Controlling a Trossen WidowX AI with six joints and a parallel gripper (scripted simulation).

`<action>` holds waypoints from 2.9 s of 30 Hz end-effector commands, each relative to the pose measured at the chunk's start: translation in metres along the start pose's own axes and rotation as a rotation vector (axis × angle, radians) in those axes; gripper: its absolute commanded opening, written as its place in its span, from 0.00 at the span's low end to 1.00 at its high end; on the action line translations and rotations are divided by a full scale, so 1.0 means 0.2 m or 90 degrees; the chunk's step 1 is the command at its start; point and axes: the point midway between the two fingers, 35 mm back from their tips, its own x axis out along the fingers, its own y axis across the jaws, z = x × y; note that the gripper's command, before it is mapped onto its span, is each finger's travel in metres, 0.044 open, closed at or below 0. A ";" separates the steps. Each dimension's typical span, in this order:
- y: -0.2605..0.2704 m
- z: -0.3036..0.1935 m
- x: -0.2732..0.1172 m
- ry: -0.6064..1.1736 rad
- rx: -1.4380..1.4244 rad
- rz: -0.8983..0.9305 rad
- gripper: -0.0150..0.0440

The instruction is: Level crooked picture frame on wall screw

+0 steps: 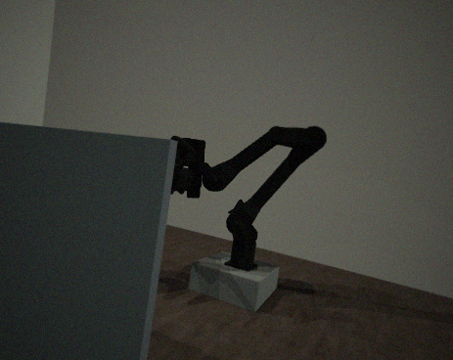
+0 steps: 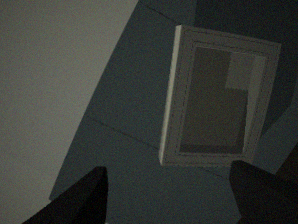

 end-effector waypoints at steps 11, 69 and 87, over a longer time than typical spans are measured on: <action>0.00 -0.01 0.00 0.003 -0.003 0.002 0.69; 0.00 -0.01 0.00 0.003 -0.003 0.002 0.69; -0.16 -0.08 0.34 0.001 0.079 0.005 0.69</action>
